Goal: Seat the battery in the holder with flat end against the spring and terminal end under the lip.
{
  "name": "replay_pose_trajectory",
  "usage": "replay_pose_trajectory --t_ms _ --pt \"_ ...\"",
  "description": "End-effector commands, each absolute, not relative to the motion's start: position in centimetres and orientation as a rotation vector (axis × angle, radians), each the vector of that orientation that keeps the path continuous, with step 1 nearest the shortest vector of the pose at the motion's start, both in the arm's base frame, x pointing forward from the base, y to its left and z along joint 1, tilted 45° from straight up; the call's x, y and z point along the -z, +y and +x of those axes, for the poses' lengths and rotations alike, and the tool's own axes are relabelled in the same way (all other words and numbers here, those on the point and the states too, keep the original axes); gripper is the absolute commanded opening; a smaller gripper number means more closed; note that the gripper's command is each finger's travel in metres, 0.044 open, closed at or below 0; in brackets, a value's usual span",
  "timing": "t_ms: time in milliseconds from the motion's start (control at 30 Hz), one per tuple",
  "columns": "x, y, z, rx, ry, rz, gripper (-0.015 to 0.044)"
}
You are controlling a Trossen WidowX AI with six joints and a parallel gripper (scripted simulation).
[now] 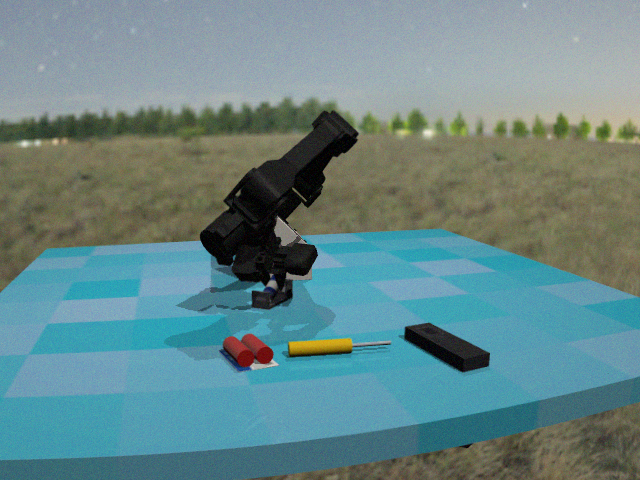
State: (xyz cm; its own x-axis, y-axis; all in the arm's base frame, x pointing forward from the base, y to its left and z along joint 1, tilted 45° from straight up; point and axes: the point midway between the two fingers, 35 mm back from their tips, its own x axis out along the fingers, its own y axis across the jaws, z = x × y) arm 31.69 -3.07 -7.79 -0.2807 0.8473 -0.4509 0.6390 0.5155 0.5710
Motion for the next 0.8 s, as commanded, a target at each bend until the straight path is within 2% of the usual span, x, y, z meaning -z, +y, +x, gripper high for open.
replay_pose_trajectory --t_ms 0,767 --pt "8.04 -3.33 32.1 -0.361 2.015 1.203 0.0084" --pt "8.42 -3.88 32.92 -0.353 2.015 1.194 0.0084"
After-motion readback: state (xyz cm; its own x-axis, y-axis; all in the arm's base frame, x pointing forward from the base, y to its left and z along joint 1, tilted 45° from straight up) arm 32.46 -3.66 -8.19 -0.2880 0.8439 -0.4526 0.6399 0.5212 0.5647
